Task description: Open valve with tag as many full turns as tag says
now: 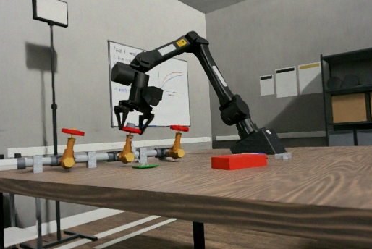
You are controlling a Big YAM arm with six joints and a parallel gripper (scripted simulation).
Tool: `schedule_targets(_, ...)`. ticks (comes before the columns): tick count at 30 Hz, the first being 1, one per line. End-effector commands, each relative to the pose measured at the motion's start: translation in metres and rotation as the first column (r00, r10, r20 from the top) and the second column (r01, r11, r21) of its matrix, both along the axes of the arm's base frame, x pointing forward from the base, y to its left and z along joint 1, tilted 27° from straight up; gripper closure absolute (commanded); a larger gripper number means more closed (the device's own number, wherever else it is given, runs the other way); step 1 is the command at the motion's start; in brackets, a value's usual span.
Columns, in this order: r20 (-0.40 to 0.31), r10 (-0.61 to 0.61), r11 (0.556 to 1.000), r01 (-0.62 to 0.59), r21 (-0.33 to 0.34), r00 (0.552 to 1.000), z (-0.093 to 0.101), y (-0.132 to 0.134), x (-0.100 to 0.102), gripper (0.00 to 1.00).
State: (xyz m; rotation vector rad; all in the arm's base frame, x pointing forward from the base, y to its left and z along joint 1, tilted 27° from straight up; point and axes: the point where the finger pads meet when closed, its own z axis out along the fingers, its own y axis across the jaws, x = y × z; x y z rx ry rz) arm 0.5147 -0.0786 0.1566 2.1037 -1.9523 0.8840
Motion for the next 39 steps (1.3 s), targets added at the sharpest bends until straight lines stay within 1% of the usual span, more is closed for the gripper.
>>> schedule_targets(1,0.002,0.042,0.999,-0.042,-0.009,0.999,0.0111,0.0015,0.0081,0.00)
schedule_targets(22,0.009,0.036,0.999,-0.036,-0.010,0.999,0.0117,0.0011,0.0089,0.00)
schedule_targets(30,0.034,-0.006,1.000,0.006,0.008,0.999,0.0117,0.0012,0.0089,0.00)
schedule_targets(35,0.089,-0.107,0.993,0.103,0.053,0.990,0.0117,0.0012,0.0089,0.00)
schedule_targets(37,0.122,-0.173,0.983,0.163,0.085,0.977,0.0117,0.0012,0.0089,0.00)
schedule_targets(39,0.160,-0.253,0.964,0.235,0.126,0.954,0.0118,0.0010,0.0089,0.00)
